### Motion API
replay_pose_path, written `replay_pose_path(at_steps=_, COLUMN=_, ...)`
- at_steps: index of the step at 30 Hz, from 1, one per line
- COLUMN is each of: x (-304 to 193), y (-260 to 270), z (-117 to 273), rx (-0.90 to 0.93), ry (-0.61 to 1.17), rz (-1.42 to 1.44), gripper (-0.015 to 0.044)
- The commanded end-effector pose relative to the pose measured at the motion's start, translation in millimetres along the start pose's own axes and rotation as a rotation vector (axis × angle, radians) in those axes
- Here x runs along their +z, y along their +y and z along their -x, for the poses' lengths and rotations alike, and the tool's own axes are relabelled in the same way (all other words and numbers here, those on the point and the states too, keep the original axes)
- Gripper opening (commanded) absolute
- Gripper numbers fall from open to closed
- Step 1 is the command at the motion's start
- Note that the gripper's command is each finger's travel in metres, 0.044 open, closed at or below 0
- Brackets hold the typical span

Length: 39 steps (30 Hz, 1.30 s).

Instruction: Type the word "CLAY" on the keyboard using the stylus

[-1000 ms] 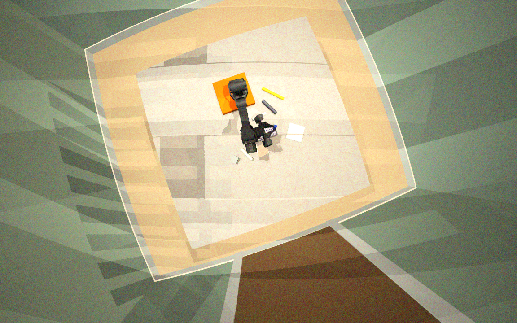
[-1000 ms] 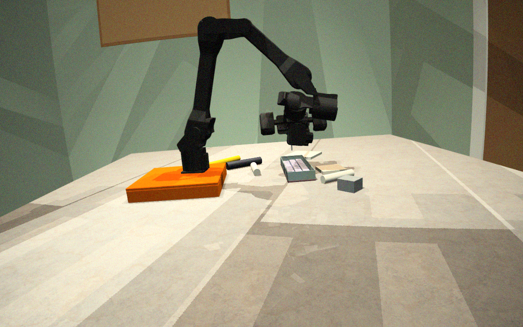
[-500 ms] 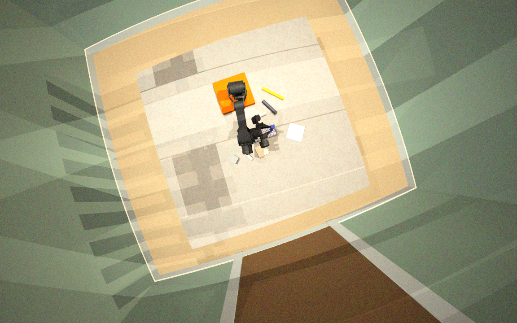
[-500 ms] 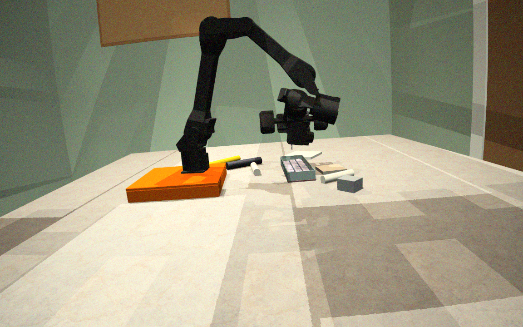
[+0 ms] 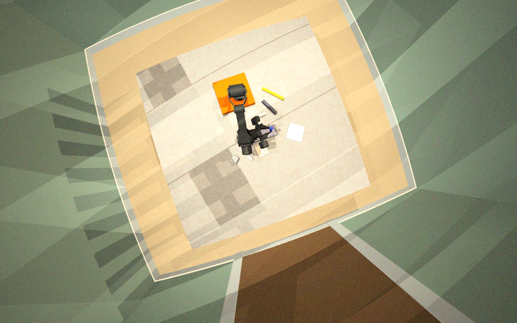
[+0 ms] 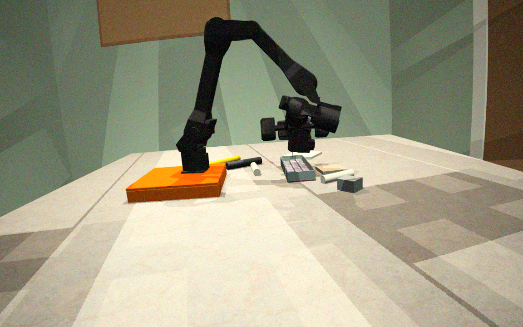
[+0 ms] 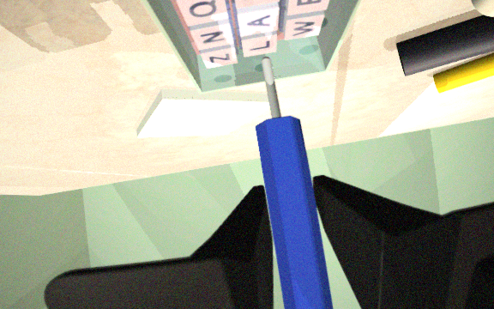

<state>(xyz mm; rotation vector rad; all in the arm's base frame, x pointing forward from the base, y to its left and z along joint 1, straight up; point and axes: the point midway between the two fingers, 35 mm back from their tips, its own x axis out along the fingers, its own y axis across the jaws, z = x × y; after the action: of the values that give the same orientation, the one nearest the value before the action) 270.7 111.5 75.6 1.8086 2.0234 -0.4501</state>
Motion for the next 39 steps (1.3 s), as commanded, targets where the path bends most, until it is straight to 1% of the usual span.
replay_pose_path(at_steps=1, x=2, y=1, z=0, rx=0.0, ry=-0.002, rz=0.006, gripper=0.0081)
replay_pose_path(at_steps=39, x=17, y=1, z=-9, rx=0.0, ry=-0.002, rz=0.006, gripper=0.0081)
